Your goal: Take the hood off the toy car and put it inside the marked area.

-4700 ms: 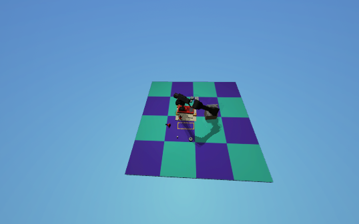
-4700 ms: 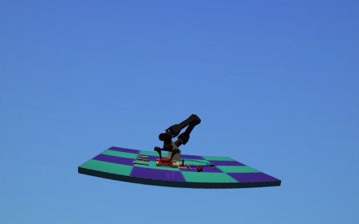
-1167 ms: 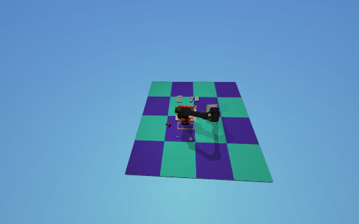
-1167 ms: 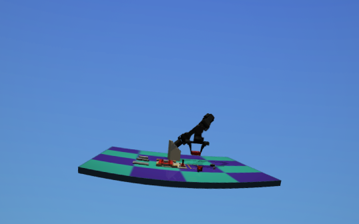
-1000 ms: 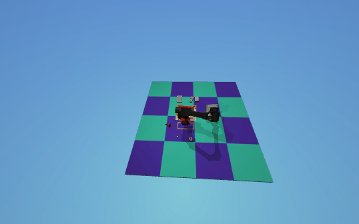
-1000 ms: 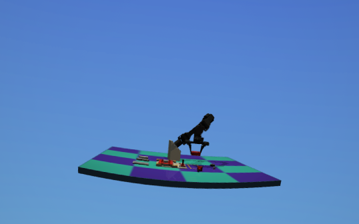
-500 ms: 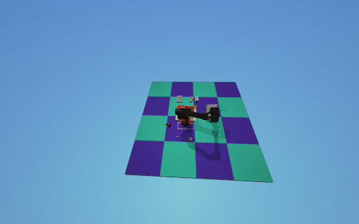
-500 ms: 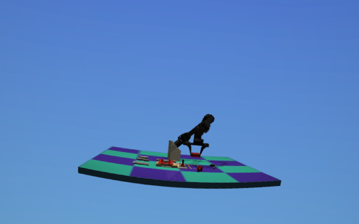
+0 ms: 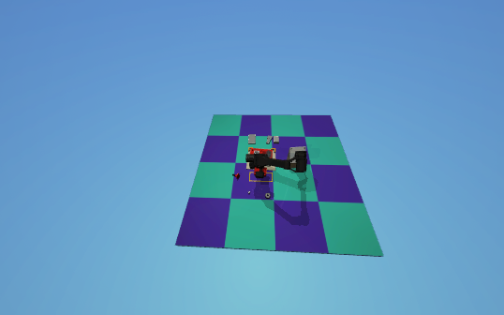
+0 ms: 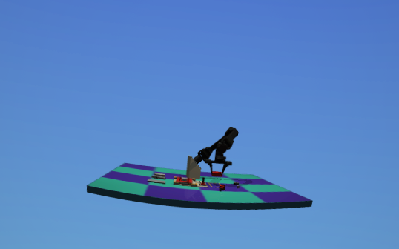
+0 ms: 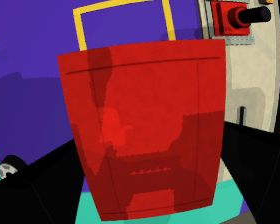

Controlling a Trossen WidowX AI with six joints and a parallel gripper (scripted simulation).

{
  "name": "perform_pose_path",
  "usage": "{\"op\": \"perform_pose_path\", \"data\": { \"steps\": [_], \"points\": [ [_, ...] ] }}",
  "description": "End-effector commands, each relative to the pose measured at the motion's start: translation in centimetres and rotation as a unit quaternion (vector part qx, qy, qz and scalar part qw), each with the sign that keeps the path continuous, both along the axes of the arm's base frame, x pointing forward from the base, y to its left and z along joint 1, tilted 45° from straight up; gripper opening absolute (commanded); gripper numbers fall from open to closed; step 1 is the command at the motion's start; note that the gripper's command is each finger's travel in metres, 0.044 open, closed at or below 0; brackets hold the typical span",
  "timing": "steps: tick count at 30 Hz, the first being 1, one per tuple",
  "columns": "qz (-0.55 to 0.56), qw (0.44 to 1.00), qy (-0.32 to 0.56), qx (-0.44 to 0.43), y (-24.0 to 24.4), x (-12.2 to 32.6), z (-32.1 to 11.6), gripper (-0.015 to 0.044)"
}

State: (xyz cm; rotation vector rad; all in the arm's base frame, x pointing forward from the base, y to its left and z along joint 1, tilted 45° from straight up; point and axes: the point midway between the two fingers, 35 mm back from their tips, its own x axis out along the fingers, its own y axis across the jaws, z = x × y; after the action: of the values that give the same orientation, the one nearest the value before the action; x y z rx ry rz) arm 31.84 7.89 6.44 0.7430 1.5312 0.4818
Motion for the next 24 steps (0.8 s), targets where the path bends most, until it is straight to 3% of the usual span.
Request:
{"op": "perform_pose_path", "data": {
  "steps": [1, 24],
  "points": [
    [-0.002, 1.0, 0.003, 0.002, 0.3, -0.1, -0.3, 0.0],
    [-0.002, 1.0, 0.003, 0.003, 1.7, -0.1, -1.7, 0.0]
  ]
}}
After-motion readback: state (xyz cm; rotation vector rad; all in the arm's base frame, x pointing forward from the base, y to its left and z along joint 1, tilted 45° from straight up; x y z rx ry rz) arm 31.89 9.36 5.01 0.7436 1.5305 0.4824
